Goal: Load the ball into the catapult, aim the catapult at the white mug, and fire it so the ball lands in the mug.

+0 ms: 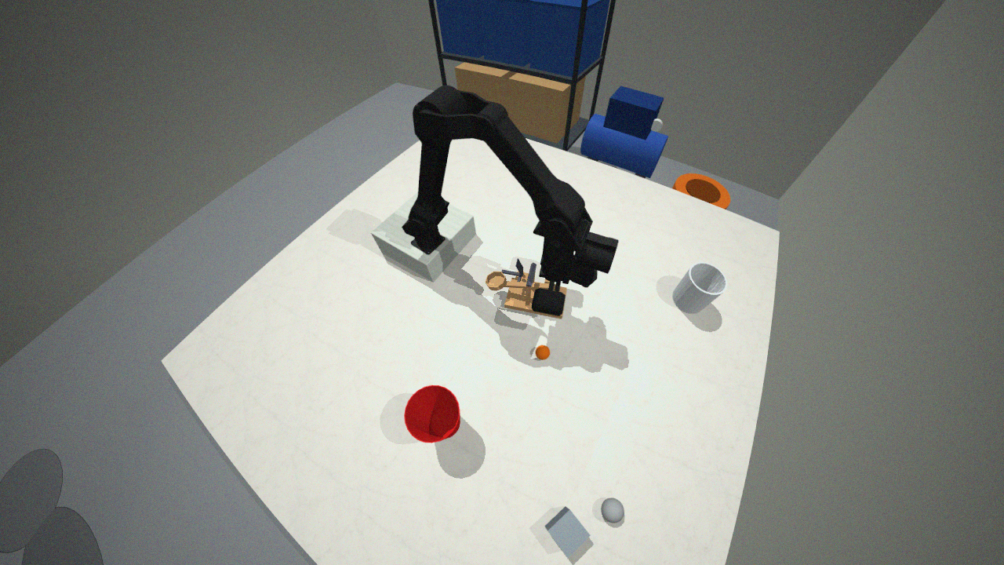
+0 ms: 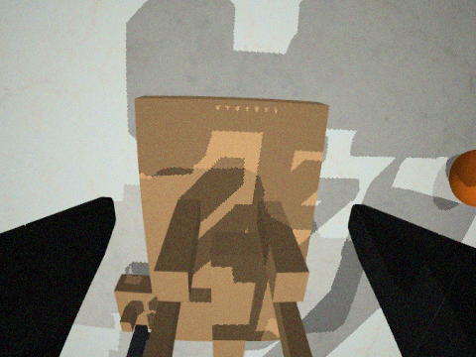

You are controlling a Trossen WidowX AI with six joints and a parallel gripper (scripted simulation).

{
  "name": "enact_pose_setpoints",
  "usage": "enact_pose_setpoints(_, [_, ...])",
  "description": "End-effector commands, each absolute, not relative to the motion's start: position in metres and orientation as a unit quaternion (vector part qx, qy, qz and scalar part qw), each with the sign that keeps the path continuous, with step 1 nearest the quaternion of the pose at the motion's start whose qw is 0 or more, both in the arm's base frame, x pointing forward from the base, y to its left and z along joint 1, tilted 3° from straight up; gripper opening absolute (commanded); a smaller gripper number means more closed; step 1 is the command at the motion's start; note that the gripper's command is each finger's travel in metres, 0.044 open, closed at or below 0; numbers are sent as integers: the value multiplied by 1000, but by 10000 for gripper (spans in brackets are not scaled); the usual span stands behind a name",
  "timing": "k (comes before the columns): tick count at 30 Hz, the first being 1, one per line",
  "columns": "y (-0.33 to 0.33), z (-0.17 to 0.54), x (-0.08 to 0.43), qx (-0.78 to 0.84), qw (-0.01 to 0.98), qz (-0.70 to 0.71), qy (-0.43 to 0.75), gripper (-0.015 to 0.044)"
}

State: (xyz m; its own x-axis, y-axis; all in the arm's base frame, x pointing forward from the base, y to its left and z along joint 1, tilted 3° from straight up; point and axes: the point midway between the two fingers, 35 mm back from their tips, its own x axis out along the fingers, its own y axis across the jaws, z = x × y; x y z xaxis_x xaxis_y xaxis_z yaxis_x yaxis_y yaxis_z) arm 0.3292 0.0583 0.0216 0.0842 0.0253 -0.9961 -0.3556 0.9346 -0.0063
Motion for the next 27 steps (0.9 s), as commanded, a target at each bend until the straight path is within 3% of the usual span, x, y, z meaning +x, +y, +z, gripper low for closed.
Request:
enact_pose_setpoints(1, [58,12,326,-125,720,135,669,440])
enact_pose_setpoints(8, [58,10,326,-125,720,135,669,440])
enact_pose_setpoints(18, [58,13,328,-124,724,131,666,177])
enact_pose_setpoints(25, [58,13,328,-124,724,131,666,131])
enact_pose_setpoints(27, [58,24,328,-124,724,131,666,78])
